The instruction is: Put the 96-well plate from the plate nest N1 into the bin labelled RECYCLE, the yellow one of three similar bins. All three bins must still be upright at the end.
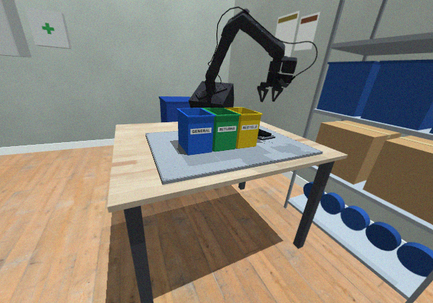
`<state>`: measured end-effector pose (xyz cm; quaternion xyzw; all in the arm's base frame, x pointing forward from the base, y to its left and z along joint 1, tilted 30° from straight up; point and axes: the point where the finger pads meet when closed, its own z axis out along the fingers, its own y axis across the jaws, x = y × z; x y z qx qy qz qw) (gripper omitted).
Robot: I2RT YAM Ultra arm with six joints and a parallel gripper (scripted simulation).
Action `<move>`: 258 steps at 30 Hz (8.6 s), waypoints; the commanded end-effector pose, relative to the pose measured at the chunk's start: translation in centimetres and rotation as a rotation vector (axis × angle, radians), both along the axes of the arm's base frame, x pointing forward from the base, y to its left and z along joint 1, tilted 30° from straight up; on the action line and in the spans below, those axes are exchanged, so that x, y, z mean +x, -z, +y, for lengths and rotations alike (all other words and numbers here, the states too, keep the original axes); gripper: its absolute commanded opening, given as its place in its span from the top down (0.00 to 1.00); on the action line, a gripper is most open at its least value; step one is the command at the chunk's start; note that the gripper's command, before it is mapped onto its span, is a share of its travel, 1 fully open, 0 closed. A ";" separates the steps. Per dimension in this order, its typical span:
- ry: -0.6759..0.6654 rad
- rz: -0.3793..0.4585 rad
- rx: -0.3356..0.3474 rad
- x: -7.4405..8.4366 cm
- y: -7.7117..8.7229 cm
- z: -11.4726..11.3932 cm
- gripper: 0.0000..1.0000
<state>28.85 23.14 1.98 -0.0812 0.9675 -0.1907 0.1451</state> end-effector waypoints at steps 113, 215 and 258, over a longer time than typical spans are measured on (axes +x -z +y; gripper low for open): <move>-0.032 -0.051 -0.021 -3.5 10.1 0.2 0.00; -0.037 -0.074 0.007 2.2 22.0 -3.4 0.00; -0.033 -0.075 0.008 2.2 22.0 -3.4 0.00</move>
